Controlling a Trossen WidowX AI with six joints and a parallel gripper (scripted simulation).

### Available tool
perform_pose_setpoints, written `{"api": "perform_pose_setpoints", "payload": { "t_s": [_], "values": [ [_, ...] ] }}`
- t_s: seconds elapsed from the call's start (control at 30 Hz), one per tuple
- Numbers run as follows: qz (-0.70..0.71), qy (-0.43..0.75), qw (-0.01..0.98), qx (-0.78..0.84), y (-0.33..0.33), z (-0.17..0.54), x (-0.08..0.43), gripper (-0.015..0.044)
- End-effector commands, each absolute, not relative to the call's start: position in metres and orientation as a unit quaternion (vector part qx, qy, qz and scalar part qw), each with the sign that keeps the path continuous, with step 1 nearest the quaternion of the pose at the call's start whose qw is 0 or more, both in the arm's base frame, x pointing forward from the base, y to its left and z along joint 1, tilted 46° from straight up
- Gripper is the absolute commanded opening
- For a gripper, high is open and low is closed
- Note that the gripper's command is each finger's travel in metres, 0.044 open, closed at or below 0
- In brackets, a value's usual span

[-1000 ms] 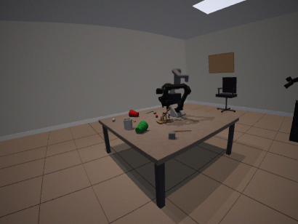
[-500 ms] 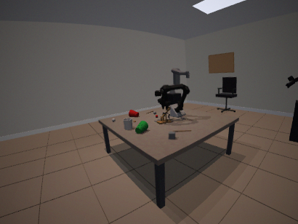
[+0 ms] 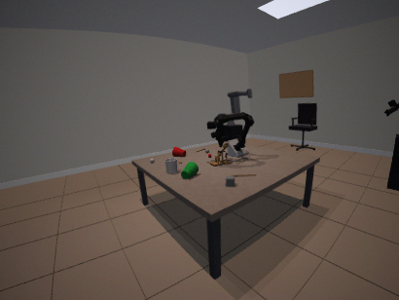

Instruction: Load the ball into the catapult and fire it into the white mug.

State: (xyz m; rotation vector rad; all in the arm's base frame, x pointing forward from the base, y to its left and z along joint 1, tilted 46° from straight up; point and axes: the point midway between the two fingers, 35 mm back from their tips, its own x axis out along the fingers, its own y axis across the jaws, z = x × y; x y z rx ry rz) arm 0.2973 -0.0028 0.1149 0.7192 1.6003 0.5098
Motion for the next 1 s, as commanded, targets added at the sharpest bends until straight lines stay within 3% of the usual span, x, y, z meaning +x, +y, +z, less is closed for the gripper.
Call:
{"api": "perform_pose_setpoints", "payload": {
  "t_s": [0.0,0.97],
  "values": [
    [0.223,0.694,0.609,0.313,-0.002,0.115,0.297,0.0],
    [0.223,0.694,0.609,0.313,0.021,0.097,0.28,0.0]
  ]
}}
